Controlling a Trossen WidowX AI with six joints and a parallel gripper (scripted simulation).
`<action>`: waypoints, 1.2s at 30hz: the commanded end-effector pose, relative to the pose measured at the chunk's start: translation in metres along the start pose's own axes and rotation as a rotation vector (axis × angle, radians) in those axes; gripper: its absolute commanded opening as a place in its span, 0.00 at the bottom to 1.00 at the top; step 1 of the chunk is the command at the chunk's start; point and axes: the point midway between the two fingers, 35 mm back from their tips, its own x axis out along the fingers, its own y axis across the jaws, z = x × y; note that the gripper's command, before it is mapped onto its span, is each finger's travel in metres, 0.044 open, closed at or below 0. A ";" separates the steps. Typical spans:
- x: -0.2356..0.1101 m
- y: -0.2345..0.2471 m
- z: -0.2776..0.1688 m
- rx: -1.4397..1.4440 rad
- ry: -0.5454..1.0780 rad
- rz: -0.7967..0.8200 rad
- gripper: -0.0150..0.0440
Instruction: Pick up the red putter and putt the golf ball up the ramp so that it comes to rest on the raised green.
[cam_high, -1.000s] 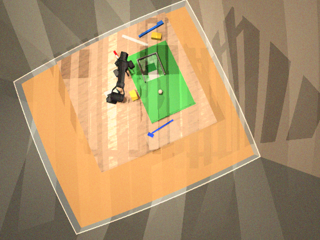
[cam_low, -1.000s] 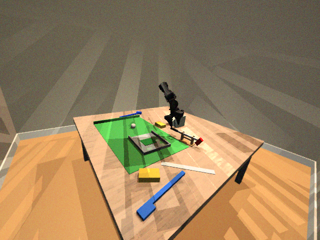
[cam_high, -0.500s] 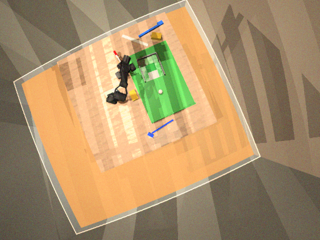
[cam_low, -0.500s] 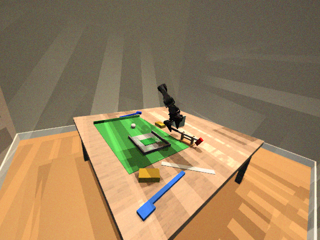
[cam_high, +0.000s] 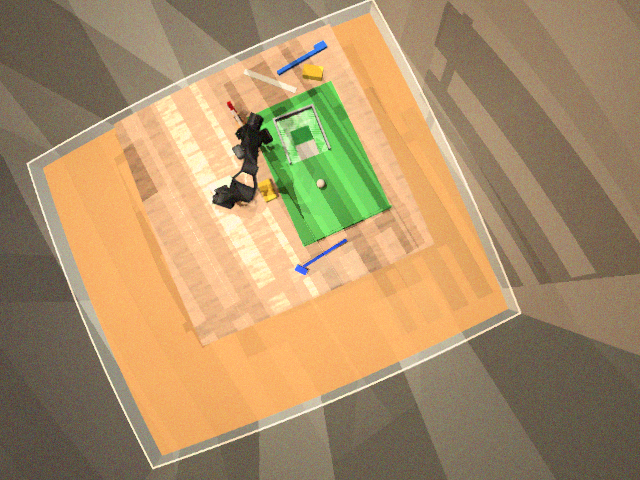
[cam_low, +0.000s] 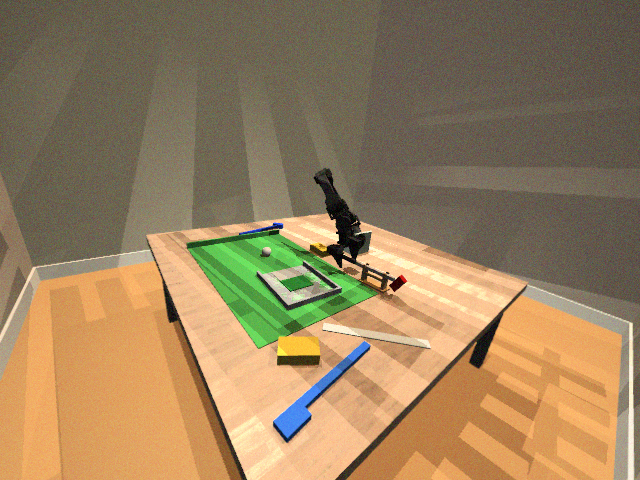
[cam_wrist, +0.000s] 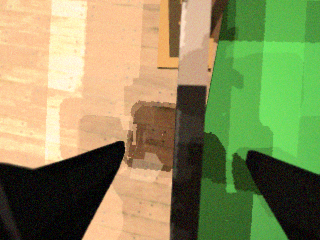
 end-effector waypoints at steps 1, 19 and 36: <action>0.006 0.001 -0.002 -0.006 0.005 0.001 1.00; 0.004 0.000 -0.001 0.000 0.001 0.001 0.32; -0.057 -0.003 0.018 -0.001 -0.003 0.002 0.25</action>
